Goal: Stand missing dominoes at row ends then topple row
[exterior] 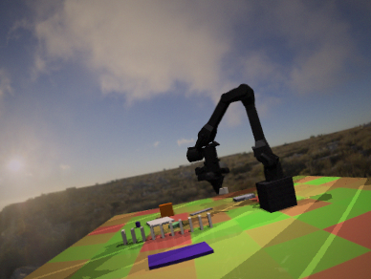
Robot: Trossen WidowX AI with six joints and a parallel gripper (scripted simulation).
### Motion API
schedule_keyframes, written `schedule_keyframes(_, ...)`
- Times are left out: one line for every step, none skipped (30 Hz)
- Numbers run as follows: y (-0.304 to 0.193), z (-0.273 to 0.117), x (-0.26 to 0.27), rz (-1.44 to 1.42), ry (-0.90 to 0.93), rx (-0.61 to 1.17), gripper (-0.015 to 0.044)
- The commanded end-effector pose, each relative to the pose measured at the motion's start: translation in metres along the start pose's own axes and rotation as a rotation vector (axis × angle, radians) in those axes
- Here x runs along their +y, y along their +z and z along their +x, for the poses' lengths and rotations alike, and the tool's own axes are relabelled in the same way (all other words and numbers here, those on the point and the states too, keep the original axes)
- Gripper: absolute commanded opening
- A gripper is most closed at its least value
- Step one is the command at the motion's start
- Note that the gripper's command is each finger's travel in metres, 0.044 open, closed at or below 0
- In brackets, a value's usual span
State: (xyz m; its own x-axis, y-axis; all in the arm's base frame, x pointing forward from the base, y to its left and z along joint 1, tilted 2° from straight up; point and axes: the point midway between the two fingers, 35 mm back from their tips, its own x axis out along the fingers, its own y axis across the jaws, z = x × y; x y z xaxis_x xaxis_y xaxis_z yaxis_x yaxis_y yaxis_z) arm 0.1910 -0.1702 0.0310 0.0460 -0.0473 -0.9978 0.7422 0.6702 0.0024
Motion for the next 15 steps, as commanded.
schedule_keyframes(-0.0037, 0.0003, -0.0234, -0.515, 0.006, 0.003, 0.0024)
schedule_keyframes(-0.0043, 0.0004, -0.0270, -0.597, 0.006, 0.003, 0.0024)
schedule_keyframes(-0.0047, 0.0004, -0.0300, -0.663, 0.006, 0.003, 0.0024)
schedule_keyframes(-0.0050, 0.0004, -0.0317, -0.702, 0.006, 0.003, 0.0024)
schedule_keyframes(-0.0051, 0.0004, -0.0323, -0.716, 0.006, 0.003, 0.0024)
schedule_keyframes(-0.0051, 0.0004, -0.0323, -0.716, 0.006, 0.003, 0.0024)
schedule_keyframes(-0.0051, 0.0004, -0.0323, -0.716, 0.006, 0.003, 0.0024)
schedule_keyframes(-0.0051, 0.0004, -0.0323, -0.716, 0.006, 0.003, 0.0024)
schedule_keyframes(-0.0051, 0.0004, -0.0323, -0.716, 0.006, 0.003, 0.0024)
schedule_keyframes(-0.0051, 0.0004, -0.0323, -0.716, 0.006, 0.003, 0.0024)
schedule_keyframes(-0.0051, 0.0004, -0.0323, -0.716, 0.006, 0.003, 0.0024)
schedule_keyframes(-0.0051, 0.0004, -0.0323, -0.716, 0.006, 0.003, 0.0024)
schedule_keyframes(-0.0051, 0.0004, -0.0323, -0.716, 0.006, 0.003, 0.0024)
schedule_keyframes(-0.0051, 0.0004, -0.0323, -0.716, 0.006, 0.003, 0.0024)
schedule_keyframes(-0.0051, 0.0004, -0.0323, -0.716, 0.006, 0.003, 0.0024)
